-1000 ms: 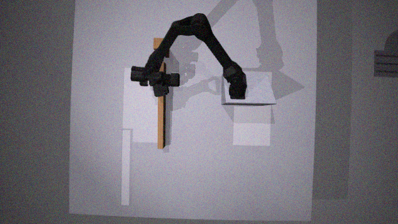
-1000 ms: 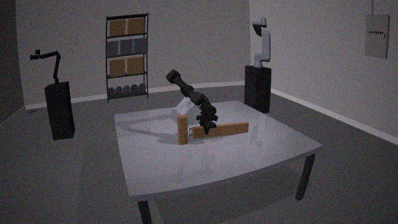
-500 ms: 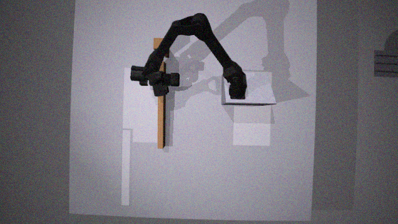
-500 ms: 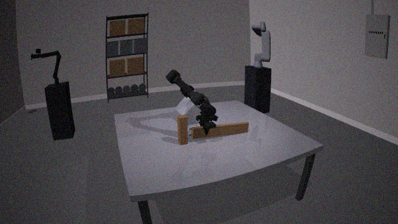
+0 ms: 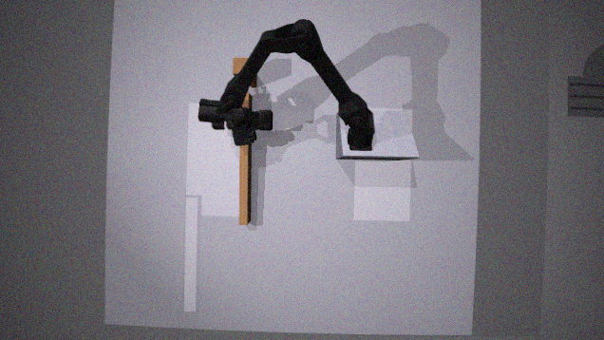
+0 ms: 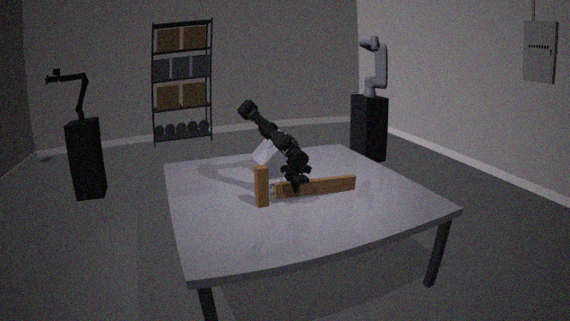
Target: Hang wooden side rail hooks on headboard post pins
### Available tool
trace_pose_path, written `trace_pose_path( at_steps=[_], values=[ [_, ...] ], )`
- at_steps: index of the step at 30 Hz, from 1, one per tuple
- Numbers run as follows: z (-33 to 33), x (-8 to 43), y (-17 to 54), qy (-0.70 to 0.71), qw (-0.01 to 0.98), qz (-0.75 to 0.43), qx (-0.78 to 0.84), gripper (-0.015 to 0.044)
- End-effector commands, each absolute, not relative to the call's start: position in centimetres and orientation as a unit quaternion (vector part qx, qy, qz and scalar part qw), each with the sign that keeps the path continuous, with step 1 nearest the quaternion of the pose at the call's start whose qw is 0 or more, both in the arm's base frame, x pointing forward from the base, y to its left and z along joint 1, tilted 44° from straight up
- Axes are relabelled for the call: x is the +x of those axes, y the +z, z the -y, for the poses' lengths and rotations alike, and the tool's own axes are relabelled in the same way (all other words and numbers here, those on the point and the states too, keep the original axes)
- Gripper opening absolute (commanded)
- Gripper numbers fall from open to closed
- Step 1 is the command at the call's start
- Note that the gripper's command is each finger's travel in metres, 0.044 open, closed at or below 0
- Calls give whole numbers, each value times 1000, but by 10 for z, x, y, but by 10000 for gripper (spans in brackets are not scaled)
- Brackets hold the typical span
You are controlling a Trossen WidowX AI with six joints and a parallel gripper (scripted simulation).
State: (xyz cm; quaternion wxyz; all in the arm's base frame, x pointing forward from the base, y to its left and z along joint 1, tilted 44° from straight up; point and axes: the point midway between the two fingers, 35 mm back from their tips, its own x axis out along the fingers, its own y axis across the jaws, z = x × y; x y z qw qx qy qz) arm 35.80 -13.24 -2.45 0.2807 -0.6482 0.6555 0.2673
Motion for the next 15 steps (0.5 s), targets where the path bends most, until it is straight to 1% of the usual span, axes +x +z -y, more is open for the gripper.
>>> trace_pose_path(
  at_steps=[1, 15],
  values=[
    [132, 360, -20, 265, 281, -652, -652, 0],
    [132, 361, -18, 265, 281, -652, -652, 0]
  ],
)
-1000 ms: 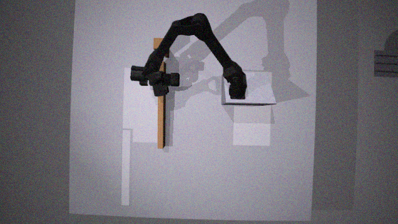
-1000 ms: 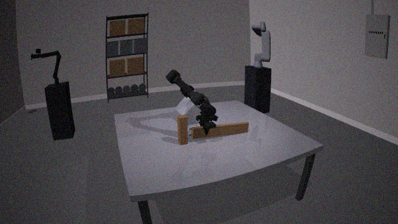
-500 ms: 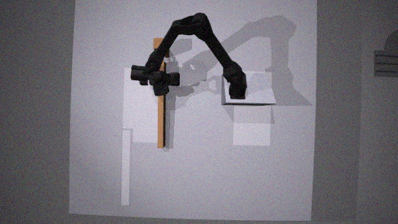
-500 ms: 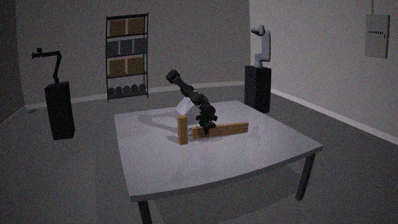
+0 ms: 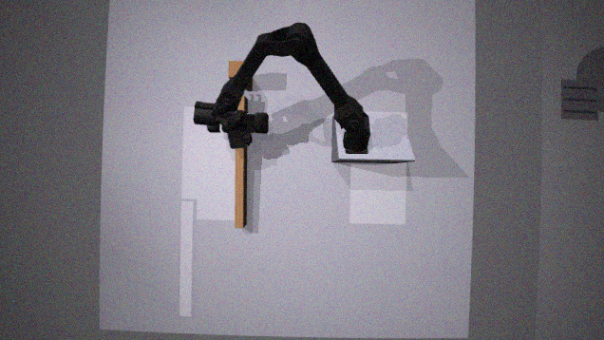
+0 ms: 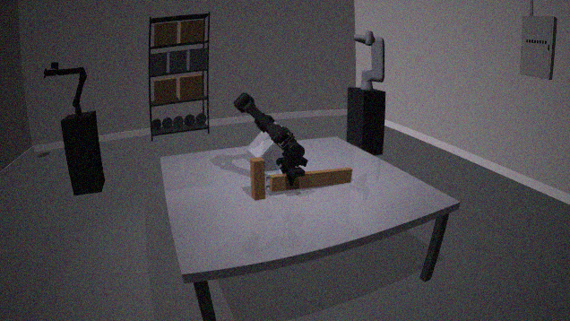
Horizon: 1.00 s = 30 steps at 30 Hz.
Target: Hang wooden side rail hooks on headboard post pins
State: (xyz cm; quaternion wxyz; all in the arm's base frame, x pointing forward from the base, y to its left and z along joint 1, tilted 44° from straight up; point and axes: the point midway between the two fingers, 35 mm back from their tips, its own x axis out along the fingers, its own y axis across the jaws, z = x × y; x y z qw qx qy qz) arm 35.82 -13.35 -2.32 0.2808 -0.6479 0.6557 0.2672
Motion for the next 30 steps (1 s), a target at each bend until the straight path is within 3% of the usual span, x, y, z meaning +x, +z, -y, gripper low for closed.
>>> trace_pose_path(
  at_steps=[1, 30],
  values=[
    [132, 361, -18, 265, 281, -652, -652, 0],
    [136, 360, -17, 265, 281, -652, -652, 0]
  ],
)
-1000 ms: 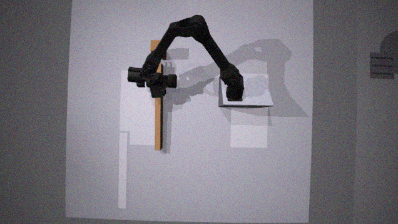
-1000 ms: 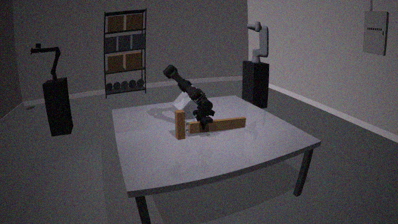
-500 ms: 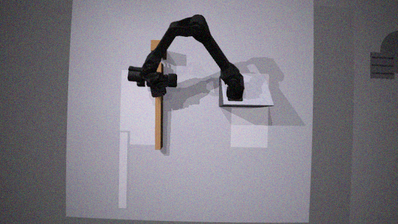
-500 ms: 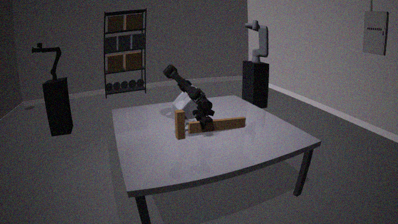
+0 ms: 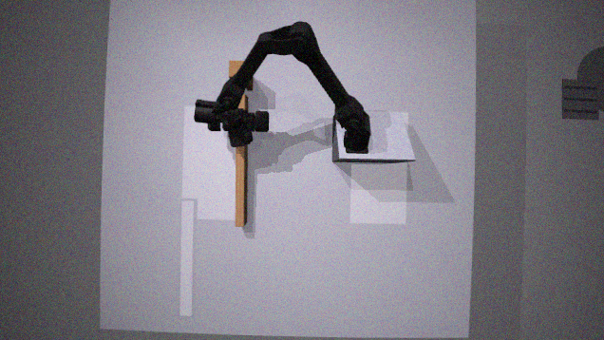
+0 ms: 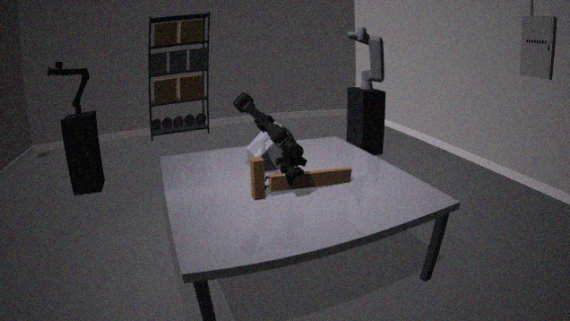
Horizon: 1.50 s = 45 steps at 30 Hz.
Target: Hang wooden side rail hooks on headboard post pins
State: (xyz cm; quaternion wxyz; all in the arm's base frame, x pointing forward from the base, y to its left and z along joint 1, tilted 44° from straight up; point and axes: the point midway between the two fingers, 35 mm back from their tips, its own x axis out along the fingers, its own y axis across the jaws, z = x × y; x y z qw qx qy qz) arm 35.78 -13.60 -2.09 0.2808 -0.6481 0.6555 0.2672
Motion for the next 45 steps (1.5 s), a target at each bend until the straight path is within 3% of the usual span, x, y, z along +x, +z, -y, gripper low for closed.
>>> trace_pose_path(
  at_steps=[1, 45],
  values=[
    [136, 360, -16, 265, 281, -652, -652, 0],
    [139, 359, -13, 265, 281, -652, -652, 0]
  ],
)
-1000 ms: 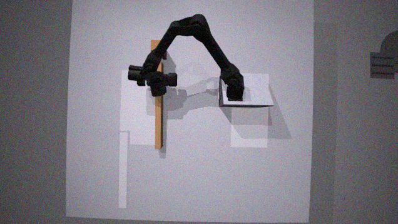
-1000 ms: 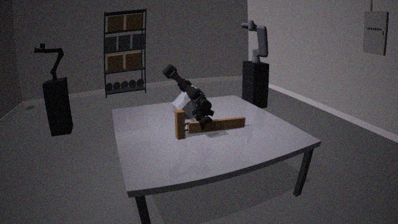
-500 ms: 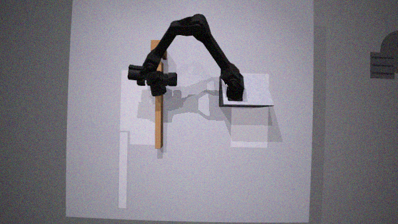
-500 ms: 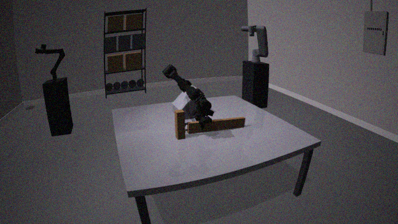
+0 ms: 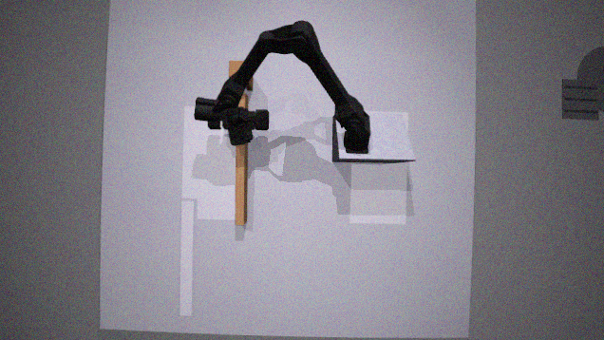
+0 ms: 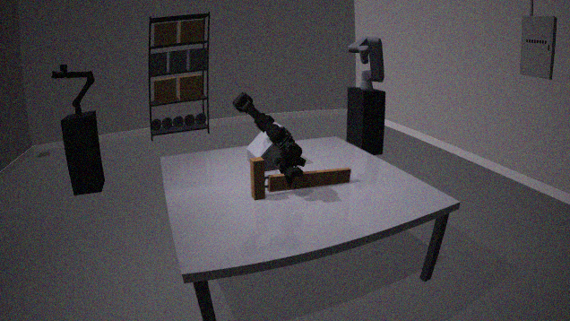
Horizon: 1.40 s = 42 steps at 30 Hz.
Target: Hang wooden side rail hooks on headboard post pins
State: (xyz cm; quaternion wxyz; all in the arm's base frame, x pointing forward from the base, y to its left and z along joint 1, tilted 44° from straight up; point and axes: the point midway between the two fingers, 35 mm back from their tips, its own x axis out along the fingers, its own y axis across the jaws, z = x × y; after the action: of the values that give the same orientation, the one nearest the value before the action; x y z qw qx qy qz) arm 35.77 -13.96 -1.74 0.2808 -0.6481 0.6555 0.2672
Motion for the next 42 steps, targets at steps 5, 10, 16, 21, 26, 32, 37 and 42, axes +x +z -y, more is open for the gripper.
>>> trace_pose_path(
  at_steps=[5, 10, 16, 21, 26, 32, 37, 42],
  values=[
    [139, 360, -12, 265, 281, -652, -652, 0],
    [139, 360, -11, 265, 281, -652, -652, 0],
    [139, 361, -10, 265, 281, -652, -652, 0],
    [140, 361, -10, 265, 281, -652, -652, 0],
    [140, 361, -10, 265, 281, -652, -652, 0],
    [141, 360, -10, 265, 281, -652, -652, 0],
    [142, 360, -10, 265, 281, -652, -652, 0],
    [143, 359, -10, 265, 281, -652, -652, 0]
  ],
)
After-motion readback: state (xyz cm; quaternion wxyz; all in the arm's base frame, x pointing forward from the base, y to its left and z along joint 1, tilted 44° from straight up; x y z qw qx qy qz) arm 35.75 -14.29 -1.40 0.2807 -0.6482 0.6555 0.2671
